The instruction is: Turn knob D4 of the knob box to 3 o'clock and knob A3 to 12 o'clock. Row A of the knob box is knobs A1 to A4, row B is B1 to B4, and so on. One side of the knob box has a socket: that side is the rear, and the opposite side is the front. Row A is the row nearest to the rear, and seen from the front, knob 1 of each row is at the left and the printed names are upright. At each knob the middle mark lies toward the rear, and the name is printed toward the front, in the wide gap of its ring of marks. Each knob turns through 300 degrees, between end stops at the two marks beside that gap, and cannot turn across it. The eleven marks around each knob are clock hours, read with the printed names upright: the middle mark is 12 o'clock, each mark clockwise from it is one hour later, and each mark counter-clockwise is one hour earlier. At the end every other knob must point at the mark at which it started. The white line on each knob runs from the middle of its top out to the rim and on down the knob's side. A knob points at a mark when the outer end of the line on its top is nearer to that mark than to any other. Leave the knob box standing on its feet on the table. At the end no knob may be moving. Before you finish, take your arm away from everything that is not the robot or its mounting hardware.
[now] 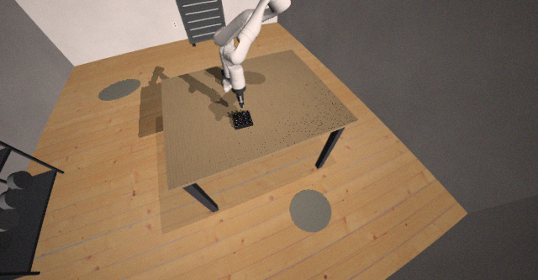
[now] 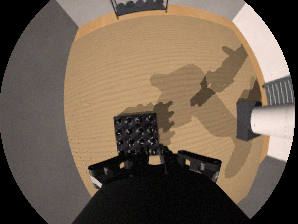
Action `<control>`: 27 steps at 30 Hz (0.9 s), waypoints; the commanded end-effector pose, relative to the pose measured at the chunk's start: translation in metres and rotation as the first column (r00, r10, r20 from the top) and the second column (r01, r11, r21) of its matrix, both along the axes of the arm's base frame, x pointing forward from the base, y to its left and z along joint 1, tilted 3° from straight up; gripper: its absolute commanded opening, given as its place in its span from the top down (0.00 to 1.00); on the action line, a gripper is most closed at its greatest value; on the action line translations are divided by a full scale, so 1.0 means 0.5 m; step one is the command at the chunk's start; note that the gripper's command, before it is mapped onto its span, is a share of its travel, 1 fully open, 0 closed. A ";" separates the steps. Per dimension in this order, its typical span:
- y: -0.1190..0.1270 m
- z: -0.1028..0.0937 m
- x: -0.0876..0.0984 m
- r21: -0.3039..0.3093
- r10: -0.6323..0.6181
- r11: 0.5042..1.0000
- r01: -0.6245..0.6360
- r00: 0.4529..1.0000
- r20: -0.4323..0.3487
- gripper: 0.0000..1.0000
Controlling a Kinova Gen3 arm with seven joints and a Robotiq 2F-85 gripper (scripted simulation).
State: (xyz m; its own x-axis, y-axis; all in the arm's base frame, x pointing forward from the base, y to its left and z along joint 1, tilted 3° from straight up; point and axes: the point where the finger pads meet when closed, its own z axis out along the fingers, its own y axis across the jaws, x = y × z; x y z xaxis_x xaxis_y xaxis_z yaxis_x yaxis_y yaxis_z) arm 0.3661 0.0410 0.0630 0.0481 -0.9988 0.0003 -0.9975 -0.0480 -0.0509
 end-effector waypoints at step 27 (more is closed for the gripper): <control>-0.001 -0.013 0.002 0.000 0.000 1.000 0.000 1.000 0.002 0.81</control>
State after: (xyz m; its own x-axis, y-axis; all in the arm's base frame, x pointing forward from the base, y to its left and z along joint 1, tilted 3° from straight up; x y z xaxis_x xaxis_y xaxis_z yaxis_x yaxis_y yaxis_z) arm 0.3665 0.0435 0.0592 0.0454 -0.9990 -0.0060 -0.9977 -0.0451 -0.0502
